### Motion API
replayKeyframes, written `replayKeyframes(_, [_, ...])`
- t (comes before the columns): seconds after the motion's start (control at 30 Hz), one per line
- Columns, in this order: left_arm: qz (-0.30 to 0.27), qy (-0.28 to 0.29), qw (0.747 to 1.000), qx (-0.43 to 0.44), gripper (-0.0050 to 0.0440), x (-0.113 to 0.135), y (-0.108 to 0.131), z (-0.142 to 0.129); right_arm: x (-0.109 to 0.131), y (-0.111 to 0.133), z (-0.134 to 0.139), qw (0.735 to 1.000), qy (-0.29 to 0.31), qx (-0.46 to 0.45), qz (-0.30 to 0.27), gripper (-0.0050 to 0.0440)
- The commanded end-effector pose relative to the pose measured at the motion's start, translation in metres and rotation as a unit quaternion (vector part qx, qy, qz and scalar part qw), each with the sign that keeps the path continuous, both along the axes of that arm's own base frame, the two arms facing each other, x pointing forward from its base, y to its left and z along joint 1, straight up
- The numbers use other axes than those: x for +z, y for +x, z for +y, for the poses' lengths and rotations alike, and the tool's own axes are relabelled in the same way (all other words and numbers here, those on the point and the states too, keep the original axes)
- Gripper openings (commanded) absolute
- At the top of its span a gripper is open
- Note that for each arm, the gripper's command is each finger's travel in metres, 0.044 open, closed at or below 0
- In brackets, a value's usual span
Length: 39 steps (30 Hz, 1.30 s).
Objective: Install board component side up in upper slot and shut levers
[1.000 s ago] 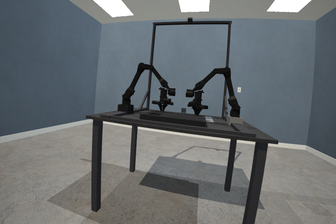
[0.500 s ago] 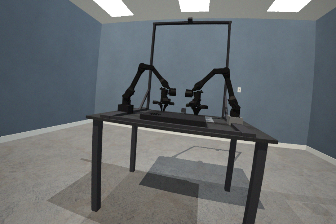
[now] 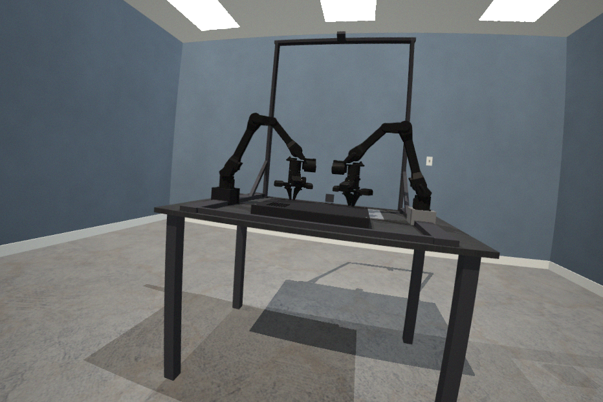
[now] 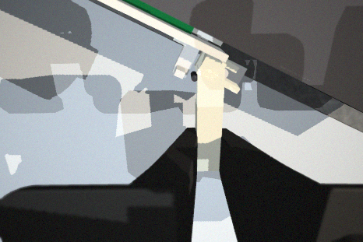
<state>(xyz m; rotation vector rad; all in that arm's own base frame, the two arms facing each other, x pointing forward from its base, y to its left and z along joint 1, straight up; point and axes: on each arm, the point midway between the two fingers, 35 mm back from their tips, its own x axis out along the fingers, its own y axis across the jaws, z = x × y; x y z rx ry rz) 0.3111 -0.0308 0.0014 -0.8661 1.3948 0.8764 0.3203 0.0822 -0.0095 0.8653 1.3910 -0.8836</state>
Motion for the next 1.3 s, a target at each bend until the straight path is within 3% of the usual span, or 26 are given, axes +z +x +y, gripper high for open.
replayKeyframes(0.0, [-0.011, -0.001, 1.0, 0.012, 0.0007, 0.006, 0.008, 0.0, 0.005, 0.006, 0.003, 1.0, 0.002, -0.001, -0.008, 0.001])
replayKeyframes(0.1, [-0.011, -0.001, 1.0, 0.018, 0.0007, 0.006, 0.008, -0.001, 0.005, 0.007, 0.003, 1.0, 0.002, -0.009, -0.008, 0.001])
replayKeyframes(0.5, [-0.011, -0.002, 0.983, 0.184, 0.0007, 0.006, 0.021, 0.0, 0.006, 0.019, 0.002, 0.985, 0.004, -0.173, -0.008, 0.001])
replayKeyframes(1.27, [-0.018, -0.006, 0.972, 0.232, 0.0007, 0.011, 0.025, 0.001, 0.009, 0.024, 0.0, 0.972, 0.007, -0.234, -0.014, 0.001])
